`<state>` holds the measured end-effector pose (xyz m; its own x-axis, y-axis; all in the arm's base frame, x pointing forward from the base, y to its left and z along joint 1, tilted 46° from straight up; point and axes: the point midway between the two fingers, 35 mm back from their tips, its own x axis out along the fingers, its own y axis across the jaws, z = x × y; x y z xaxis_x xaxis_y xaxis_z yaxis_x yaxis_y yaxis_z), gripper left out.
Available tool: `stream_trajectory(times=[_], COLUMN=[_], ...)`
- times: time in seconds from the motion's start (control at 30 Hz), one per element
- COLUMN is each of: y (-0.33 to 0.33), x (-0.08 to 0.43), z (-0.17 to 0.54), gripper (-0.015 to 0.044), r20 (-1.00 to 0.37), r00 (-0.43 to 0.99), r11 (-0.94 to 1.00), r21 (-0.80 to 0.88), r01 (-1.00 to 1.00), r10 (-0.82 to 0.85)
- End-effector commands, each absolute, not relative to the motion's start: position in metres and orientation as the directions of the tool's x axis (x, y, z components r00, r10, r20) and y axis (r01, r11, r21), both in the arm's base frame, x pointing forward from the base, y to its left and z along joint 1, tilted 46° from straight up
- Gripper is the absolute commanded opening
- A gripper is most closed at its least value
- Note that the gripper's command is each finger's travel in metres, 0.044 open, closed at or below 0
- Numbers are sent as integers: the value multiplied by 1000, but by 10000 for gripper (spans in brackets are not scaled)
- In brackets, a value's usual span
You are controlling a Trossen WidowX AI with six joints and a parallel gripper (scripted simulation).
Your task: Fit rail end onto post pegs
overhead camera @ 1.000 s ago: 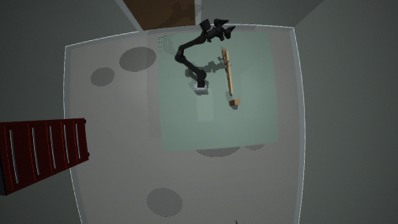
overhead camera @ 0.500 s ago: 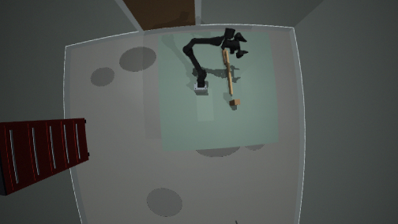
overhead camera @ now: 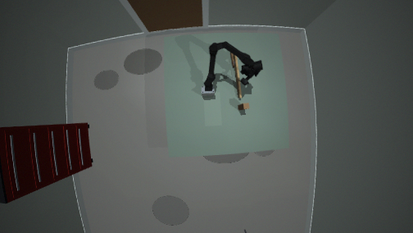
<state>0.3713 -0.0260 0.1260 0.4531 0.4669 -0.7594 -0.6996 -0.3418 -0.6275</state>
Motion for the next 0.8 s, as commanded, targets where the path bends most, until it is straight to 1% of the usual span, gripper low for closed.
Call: stream_trajectory(times=[0.0, 0.07, 0.17, 0.23, 0.77], y=[-24, -22, -17, -14, -3], x=[357, 344, 322, 313, 310], z=[84, 59, 27, 15, 3], gripper=[440, 440, 440, 440, 440], r20=[-787, -782, -738, -708, -705], r00=[297, 190, 42, -14, -20], r11=[-254, -200, -129, -105, -101], r21=[-489, -372, -174, -85, -74], r01=[-834, -906, -976, -991, -992], r10=[541, 593, 673, 706, 709])
